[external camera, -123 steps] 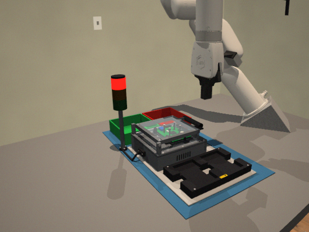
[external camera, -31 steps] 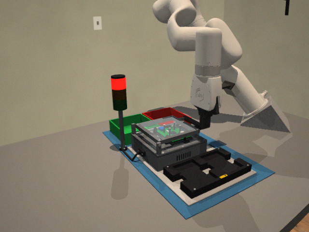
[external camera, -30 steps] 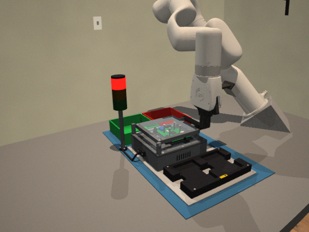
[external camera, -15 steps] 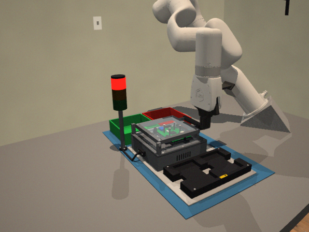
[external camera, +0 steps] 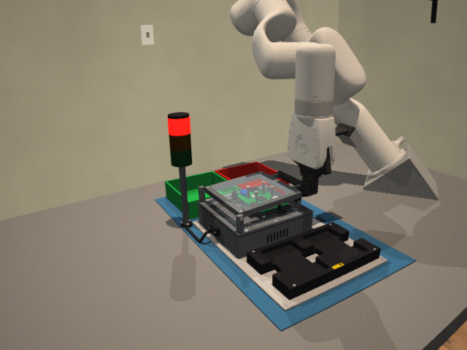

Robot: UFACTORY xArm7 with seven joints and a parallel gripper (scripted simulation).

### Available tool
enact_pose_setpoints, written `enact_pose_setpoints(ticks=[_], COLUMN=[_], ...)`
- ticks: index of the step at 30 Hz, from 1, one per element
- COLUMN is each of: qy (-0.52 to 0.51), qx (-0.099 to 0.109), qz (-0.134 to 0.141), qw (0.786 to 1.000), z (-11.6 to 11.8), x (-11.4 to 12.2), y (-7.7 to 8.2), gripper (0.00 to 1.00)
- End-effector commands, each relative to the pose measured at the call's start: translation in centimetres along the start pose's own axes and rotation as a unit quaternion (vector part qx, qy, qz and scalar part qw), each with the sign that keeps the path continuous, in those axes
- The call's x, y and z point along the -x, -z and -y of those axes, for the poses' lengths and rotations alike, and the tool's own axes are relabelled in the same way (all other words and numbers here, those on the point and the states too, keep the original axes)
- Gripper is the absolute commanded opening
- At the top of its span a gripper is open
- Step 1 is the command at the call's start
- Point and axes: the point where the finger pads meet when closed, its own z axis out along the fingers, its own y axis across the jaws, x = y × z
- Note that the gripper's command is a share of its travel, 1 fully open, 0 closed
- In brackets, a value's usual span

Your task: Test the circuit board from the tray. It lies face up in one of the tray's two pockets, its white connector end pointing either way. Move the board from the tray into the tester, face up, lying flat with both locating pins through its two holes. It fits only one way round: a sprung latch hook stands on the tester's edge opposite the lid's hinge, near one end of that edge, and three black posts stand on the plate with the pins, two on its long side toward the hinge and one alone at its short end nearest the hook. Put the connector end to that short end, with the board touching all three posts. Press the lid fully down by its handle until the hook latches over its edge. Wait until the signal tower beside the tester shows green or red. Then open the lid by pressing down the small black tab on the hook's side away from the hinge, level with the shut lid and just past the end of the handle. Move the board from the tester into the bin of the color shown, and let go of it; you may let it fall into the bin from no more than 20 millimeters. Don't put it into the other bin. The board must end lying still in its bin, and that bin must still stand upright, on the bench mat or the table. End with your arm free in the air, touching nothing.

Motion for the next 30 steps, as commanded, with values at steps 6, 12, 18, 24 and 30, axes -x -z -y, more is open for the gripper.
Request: enact_pose_setpoints(ticks=[6,12,18,24,30], qy=[0.000,0.000,0.000,0.000,0.000], qx=[0.001,0.001,0.001,0.001,0.001], qz=[0.002,0.002,0.002,0.002,0.002], qw=[1.000,1.000,1.000,1.000,1.000], z=[0.0,0.0,0.0,0.0,0.0], x=[0.1,0.1,0.1,0.1,0.1], y=[0.3,2.5,5.7,6.2,6.2], gripper=[0.00,0.00,0.00,0.00,0.00])
